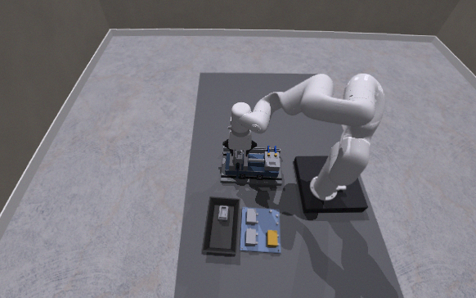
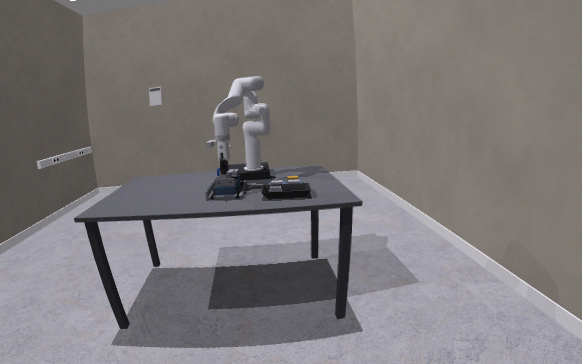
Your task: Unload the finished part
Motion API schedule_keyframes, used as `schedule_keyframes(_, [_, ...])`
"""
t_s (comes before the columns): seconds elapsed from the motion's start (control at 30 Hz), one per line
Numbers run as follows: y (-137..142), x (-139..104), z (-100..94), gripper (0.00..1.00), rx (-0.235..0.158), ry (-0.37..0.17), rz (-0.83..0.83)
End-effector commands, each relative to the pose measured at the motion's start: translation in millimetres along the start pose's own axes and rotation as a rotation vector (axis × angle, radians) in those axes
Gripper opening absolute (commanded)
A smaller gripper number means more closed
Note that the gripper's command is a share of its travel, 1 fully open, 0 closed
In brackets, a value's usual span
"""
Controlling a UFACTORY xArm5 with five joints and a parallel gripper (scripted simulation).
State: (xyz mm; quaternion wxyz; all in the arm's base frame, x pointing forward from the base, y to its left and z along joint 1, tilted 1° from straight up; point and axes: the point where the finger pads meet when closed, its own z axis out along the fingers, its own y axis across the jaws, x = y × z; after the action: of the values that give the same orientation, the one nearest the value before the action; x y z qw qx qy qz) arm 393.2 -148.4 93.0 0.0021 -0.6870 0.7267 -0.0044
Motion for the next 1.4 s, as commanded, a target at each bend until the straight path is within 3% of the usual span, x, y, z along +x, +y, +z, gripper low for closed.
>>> schedule_keyframes(0.0, [-1.3, 0.4, -1.4, 0.69, 0.004, 0.001, 0.000])
schedule_keyframes(1.37, [-1.3, 0.3, 9.9, 0.69, 0.004, 0.001, 0.000])
